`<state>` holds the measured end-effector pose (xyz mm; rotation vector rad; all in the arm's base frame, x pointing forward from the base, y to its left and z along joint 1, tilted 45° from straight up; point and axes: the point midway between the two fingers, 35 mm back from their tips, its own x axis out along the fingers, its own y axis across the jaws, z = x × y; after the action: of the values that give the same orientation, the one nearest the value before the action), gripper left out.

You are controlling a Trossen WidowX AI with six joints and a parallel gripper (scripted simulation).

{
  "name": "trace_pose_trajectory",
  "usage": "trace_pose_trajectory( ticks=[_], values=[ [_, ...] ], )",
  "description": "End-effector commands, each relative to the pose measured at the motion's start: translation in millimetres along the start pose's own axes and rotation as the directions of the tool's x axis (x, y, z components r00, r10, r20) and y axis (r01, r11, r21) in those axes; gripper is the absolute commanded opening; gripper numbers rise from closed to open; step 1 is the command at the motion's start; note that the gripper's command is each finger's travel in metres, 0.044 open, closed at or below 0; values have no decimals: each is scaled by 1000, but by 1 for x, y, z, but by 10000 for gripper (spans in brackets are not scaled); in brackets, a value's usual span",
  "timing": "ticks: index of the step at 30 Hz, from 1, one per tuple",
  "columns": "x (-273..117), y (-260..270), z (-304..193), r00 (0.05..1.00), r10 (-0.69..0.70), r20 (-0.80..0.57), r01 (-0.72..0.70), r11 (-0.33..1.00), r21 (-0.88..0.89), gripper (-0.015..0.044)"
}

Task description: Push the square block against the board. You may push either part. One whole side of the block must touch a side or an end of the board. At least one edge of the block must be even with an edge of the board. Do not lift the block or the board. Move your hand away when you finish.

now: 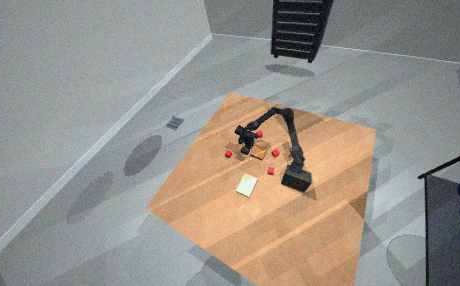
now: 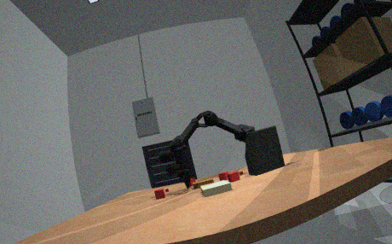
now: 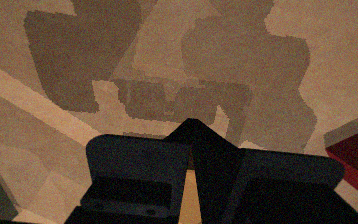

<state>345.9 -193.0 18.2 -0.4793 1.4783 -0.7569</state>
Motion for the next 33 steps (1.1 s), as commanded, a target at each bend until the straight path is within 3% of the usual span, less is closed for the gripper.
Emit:
trace_pose_trajectory(
  ticks=[1,33],
  values=[
    [1,2,-4,1000,3,0,-3,1000,-11,0],
    [1,2,-39,1000,3,-2,-3,1000,-13,0]
  ],
)
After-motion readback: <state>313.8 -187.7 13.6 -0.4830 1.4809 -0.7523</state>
